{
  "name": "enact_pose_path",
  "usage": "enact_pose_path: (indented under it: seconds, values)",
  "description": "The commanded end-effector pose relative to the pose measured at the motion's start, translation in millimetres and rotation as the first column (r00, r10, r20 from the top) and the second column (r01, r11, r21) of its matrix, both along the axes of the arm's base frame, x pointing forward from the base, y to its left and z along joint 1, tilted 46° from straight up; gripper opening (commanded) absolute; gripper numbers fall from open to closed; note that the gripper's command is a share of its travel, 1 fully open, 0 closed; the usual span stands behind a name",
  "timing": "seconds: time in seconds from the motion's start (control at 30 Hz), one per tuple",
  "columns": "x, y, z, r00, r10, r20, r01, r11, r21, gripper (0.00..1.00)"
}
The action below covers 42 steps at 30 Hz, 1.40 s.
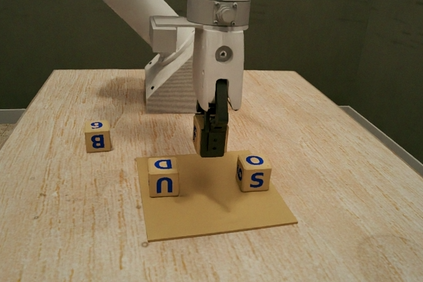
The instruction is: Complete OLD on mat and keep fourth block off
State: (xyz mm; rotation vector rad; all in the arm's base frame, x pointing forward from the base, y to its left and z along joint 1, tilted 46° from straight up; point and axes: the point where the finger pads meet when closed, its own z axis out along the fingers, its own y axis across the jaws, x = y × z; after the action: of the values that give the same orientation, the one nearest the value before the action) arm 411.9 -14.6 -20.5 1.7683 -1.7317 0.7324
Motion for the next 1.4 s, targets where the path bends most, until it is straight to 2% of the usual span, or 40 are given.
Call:
enact_pose_path:
  seconds: [0.0,0.2,0.47,1.37]
  values:
    - [2.1,-13.8,-15.9,1.0,0.003,0.003,-0.003,1.0,0.002,0.41]
    - [2.2,-32.1,-34.2,1.0,0.003,0.003,-0.003,1.0,0.002,0.41]
    - [2.2,-41.0,-43.2,1.0,0.003,0.003,-0.003,1.0,0.002,0.41]
    - [2.2,-41.8,-44.0,1.0,0.003,0.003,-0.003,1.0,0.002,0.41]
